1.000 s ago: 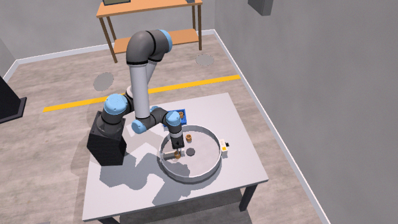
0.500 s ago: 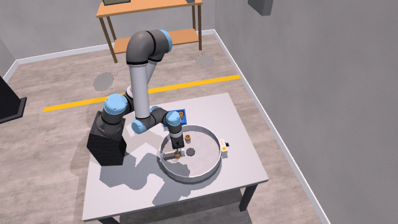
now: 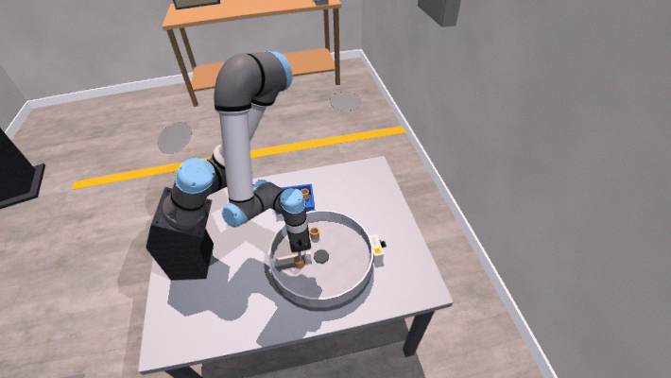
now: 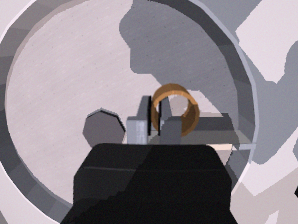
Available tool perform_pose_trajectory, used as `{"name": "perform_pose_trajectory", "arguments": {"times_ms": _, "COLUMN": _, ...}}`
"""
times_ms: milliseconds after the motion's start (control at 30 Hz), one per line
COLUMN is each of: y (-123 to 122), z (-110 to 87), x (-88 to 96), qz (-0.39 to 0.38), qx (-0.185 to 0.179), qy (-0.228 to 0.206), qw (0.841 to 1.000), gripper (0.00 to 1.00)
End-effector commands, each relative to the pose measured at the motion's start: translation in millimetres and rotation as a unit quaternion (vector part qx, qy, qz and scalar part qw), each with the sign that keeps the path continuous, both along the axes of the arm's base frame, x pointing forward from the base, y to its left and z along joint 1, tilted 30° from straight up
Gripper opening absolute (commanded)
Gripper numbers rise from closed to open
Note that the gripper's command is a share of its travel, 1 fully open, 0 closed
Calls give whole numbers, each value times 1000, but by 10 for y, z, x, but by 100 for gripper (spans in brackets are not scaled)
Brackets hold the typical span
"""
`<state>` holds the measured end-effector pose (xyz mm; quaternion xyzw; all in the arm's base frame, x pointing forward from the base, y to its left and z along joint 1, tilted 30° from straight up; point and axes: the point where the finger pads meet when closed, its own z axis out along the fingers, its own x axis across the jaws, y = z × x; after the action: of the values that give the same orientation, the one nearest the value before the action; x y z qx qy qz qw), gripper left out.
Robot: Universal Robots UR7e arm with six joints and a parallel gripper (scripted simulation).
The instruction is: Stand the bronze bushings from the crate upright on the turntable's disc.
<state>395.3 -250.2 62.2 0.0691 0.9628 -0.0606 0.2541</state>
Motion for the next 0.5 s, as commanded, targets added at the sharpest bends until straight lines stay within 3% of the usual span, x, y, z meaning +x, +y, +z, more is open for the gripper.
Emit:
{"name": "perform_pose_trajectory", "arguments": {"times_ms": 0, "y": -39, "z": -131, "x": 98, "qz": 0, "qx": -1, "qy": 0, "qw": 1000, "gripper": 0}}
{"name": "perform_pose_trajectory", "arguments": {"times_ms": 467, "y": -47, "z": -181, "x": 121, "qz": 0, "qx": 0, "qy": 0, "qw": 1000, "gripper": 0}}
